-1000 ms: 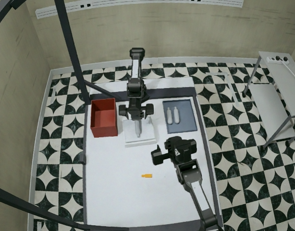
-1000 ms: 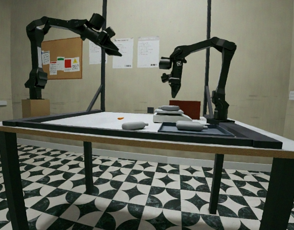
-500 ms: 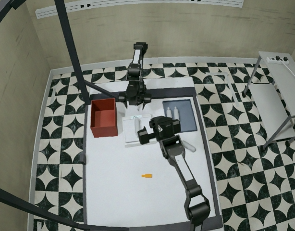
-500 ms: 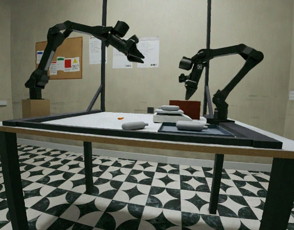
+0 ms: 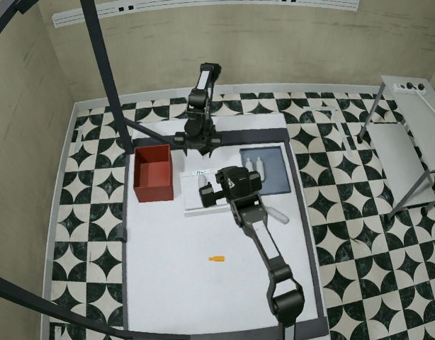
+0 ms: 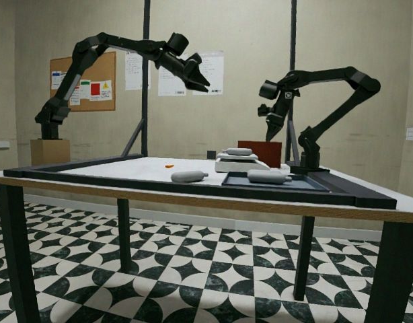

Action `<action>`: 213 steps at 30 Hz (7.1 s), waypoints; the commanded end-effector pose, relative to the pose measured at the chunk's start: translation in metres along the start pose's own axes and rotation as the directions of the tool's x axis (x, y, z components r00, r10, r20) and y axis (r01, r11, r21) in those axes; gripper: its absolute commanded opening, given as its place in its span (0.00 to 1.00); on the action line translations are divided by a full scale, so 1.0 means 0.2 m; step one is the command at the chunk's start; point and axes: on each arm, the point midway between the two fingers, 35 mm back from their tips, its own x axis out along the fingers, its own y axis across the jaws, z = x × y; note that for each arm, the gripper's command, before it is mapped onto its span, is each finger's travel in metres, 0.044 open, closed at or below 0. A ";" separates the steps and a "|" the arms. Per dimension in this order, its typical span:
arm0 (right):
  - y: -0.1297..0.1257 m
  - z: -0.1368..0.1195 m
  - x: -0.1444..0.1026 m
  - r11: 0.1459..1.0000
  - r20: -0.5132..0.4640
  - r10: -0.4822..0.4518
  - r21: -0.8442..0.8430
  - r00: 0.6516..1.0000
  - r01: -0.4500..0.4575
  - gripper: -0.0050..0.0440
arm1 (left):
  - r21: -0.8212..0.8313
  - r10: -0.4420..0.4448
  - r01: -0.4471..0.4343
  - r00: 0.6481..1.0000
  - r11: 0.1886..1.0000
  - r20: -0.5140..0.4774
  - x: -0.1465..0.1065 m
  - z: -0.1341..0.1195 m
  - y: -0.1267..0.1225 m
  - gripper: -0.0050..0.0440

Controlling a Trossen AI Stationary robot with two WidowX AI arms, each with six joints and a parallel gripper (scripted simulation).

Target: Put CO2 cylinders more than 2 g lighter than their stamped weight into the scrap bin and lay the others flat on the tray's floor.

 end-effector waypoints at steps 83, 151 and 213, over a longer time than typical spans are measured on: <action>0.09 -0.37 -0.56 0.999 0.027 0.033 -0.020 0.999 -0.032 1.00 | -0.158 0.045 -0.056 0.997 0.986 -0.069 0.46 0.63 0.16 0.62; 0.47 0.08 -0.23 0.986 0.026 0.143 -0.086 0.989 -0.141 1.00 | -0.203 -0.030 0.019 0.998 0.979 -0.051 -0.06 0.64 -0.73 0.00; 0.08 0.06 -0.46 0.999 0.045 0.032 -0.022 0.998 -0.031 1.00 | -0.295 0.081 -0.094 0.995 0.951 -0.055 -0.08 0.56 -0.30 1.00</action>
